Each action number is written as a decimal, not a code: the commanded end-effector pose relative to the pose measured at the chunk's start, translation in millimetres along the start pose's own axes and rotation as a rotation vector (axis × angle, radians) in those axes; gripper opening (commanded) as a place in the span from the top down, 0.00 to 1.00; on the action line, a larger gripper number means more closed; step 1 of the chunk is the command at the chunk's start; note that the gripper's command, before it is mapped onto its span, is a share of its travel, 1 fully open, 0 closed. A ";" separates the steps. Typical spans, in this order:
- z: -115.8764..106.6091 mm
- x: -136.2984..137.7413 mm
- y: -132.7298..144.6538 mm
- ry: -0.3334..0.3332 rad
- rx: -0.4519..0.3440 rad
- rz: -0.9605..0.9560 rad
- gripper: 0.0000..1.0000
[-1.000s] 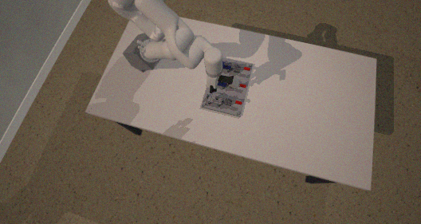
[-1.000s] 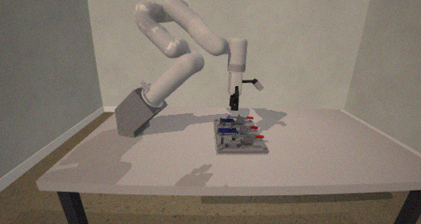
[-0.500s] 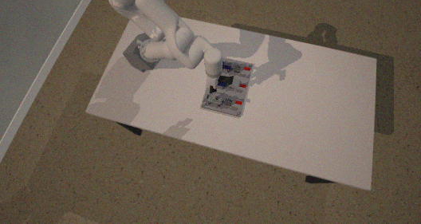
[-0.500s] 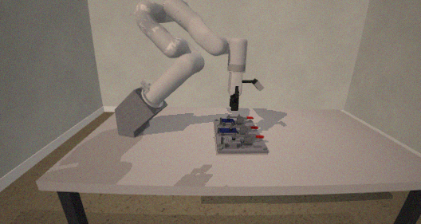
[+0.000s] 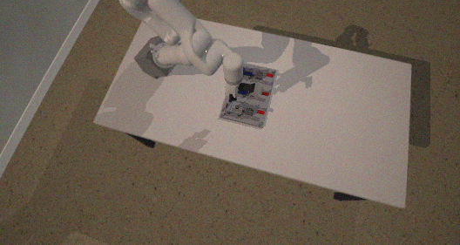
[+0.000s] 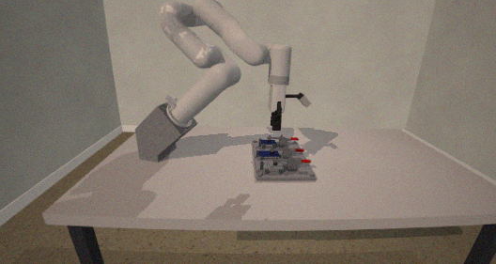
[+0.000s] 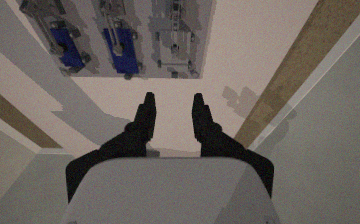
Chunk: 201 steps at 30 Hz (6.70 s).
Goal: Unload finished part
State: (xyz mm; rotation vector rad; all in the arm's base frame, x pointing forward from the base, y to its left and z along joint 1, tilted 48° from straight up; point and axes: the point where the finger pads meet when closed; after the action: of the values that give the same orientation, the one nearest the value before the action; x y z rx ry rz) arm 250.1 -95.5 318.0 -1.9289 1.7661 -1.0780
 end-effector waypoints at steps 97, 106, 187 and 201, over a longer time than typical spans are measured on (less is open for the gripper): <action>107.1 21.6 -133.5 0.001 0.003 0.000 0.53; 129.1 21.6 -133.6 0.001 0.003 0.000 0.53; 159.2 22.0 -135.0 0.001 0.003 0.000 1.00; 159.1 22.0 -135.1 0.001 0.003 0.000 1.00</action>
State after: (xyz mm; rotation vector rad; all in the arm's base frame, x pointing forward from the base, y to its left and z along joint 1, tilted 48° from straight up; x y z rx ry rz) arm 456.4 -131.2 308.1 -1.9291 1.7666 -1.0783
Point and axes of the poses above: the point where the finger pads meet when closed, its own z axis out along the fingers, its own x axis across the jaws, y = z × x, and after that the axes turned 9 degrees about -z, right-handed
